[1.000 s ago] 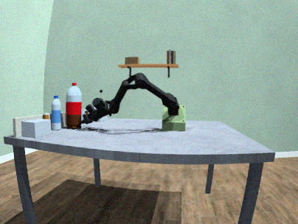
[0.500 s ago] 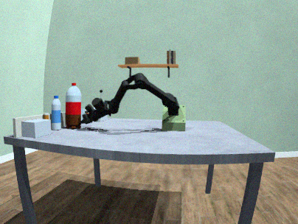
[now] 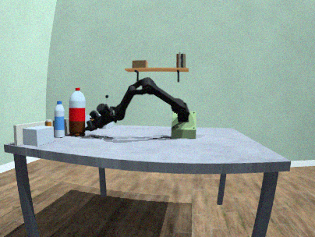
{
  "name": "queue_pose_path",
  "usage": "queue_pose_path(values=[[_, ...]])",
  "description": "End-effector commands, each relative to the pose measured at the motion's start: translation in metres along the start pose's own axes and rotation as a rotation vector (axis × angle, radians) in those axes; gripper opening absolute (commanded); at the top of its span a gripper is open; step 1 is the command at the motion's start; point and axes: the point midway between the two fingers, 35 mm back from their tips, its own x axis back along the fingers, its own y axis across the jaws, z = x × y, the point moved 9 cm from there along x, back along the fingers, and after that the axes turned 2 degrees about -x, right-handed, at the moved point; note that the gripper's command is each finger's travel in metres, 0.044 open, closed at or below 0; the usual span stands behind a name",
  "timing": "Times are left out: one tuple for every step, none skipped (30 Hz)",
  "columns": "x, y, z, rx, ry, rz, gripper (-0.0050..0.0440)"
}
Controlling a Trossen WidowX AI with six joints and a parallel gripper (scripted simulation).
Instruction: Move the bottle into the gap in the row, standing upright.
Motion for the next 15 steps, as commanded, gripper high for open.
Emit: queue_pose_path(values=[[-0.002,0.003,-0.006,0.006,-0.013,-0.010,-0.0050],[-0.002,0.003,-0.006,0.006,-0.012,-0.010,-0.0050],[-0.003,0.003,-0.006,0.006,-0.012,-0.010,-0.0050],[-0.003,0.003,-0.006,0.006,-0.012,-0.009,-0.0050],[-0.004,0.003,-0.006,0.006,-0.012,-0.009,-0.0050],[-0.005,0.002,-0.007,0.006,-0.012,-0.009,-0.0050],[-0.006,0.002,-0.008,0.006,-0.012,-0.009,-0.0050],[-0.008,0.002,-0.009,0.006,-0.012,-0.009,-0.0050],[-0.010,0.002,-0.010,0.006,-0.012,-0.009,-0.0050],[-0.011,0.002,-0.011,0.006,-0.013,-0.009,-0.0050],[-0.012,0.002,-0.011,0.005,-0.013,-0.008,-0.0050],[-0.012,0.002,-0.011,0.005,-0.013,-0.008,-0.0050],[-0.012,0.003,-0.011,0.006,-0.013,-0.009,-0.0050],[-0.013,0.003,-0.011,0.006,-0.012,-0.009,-0.0050],[-0.013,0.003,-0.011,0.006,-0.012,-0.009,-0.0050]])
